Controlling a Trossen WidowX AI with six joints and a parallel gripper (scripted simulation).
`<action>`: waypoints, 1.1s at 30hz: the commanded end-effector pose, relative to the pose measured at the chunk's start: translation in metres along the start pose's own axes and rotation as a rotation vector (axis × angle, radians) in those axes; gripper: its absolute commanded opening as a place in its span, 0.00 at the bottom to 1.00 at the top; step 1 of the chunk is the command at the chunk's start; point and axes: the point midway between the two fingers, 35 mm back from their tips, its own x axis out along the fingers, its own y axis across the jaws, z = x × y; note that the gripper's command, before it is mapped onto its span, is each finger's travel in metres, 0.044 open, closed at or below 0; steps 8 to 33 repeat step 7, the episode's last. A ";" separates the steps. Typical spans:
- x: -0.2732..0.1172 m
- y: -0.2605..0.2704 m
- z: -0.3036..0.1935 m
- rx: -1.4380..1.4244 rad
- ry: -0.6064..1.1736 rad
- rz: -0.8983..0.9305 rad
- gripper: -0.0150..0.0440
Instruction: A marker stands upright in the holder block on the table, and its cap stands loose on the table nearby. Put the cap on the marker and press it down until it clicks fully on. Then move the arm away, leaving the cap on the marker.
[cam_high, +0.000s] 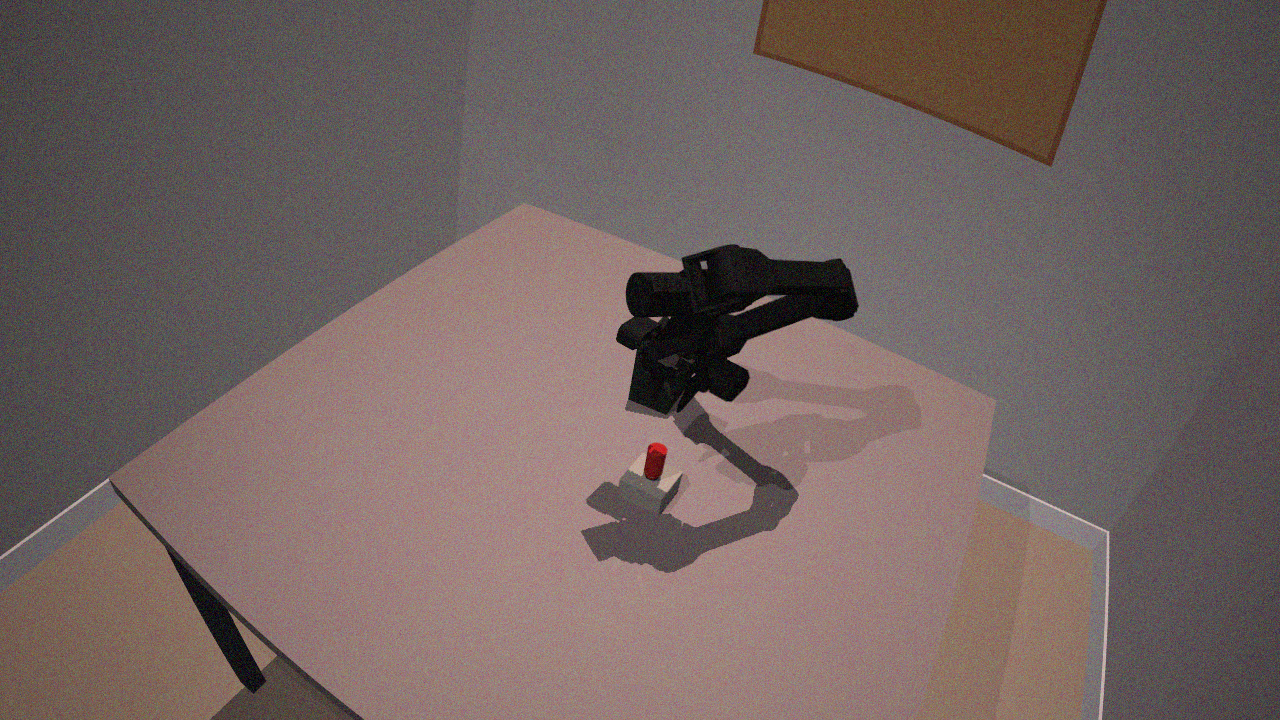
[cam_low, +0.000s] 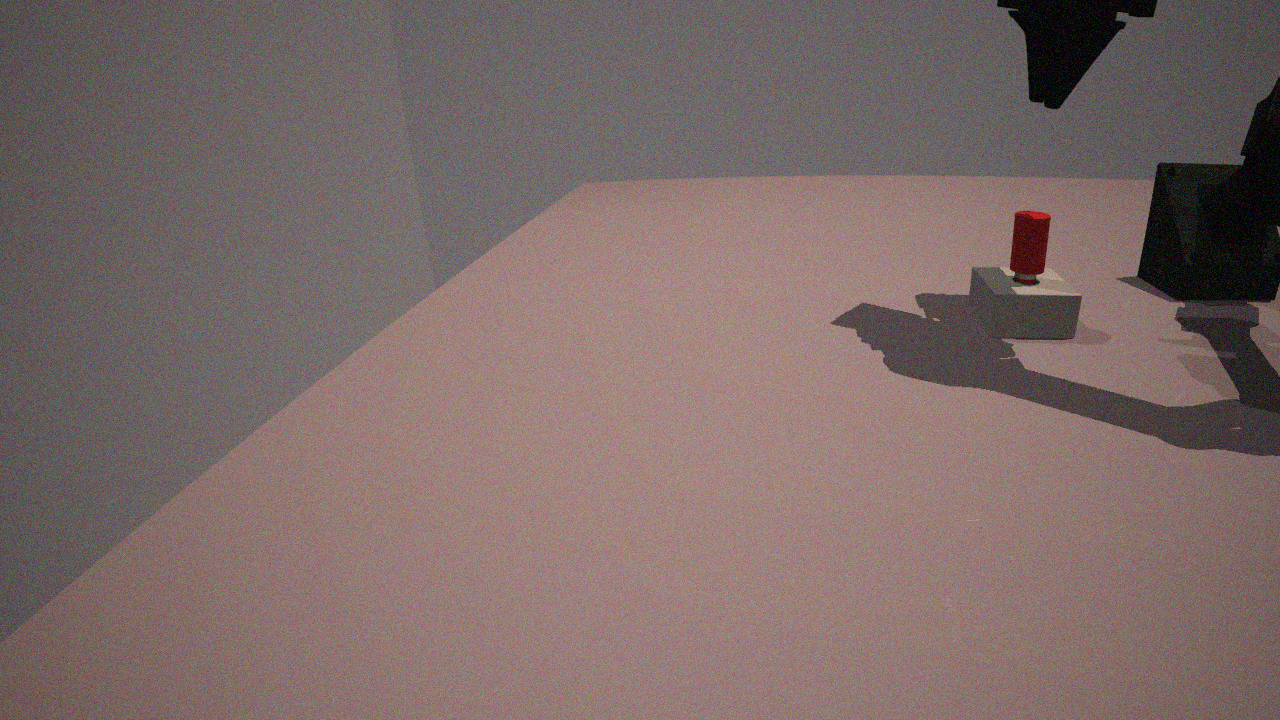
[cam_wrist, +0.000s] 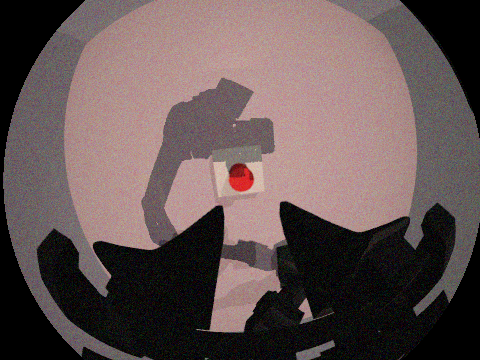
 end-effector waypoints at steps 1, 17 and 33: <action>-0.001 0.000 0.000 -0.004 0.002 -0.002 0.70; -0.001 0.000 0.000 -0.004 0.002 -0.002 0.97; -0.001 0.000 0.000 -0.004 0.002 -0.002 0.97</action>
